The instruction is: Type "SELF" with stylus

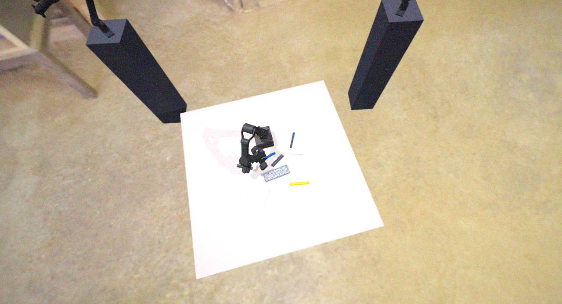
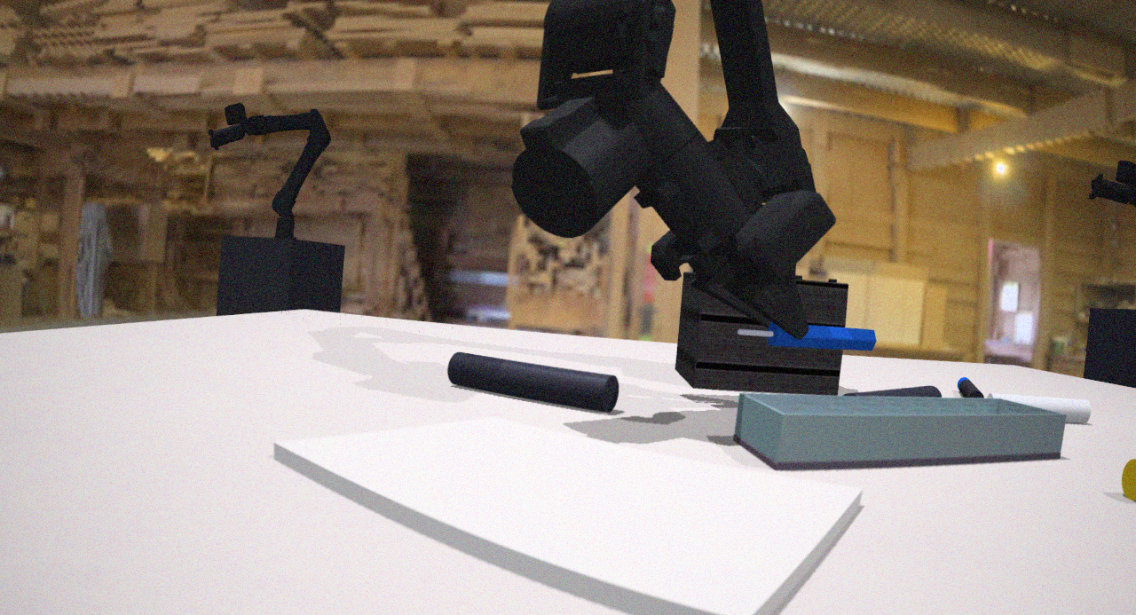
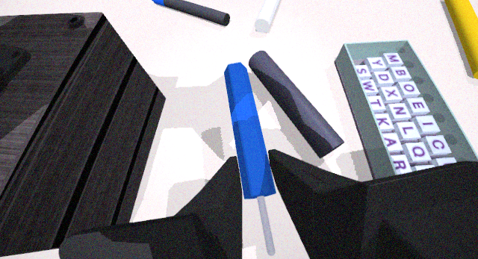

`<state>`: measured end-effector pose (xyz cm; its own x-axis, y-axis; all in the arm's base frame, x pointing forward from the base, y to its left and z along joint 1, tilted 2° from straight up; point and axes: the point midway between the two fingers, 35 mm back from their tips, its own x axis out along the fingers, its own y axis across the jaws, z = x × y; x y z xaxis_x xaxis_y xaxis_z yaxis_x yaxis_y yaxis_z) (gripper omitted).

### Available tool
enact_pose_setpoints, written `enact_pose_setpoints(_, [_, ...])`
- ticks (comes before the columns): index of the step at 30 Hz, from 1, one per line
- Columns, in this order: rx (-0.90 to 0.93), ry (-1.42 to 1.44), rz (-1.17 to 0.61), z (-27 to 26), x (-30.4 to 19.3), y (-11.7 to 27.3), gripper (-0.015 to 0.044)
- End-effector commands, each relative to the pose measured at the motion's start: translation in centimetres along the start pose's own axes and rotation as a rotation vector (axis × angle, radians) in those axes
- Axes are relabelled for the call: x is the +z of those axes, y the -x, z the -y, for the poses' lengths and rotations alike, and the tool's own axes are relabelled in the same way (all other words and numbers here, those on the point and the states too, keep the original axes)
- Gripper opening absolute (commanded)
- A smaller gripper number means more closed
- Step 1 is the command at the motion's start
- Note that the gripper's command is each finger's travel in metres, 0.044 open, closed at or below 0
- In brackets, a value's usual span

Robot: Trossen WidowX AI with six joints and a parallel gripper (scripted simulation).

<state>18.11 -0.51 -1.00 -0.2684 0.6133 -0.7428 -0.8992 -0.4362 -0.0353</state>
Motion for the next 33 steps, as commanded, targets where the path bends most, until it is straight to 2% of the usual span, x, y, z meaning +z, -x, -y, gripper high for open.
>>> enact_pose_setpoints(1, [-0.072, -0.080, 0.000, -0.3, -0.9, 1.0, 0.0000])
enact_pose_setpoints(18, [-0.332, -0.335, -0.003, -2.5, -4.2, 4.5, 0.0000])
enact_pose_setpoints(33, [-0.335, -0.337, -0.003, -2.5, -5.1, 3.7, 0.0000])
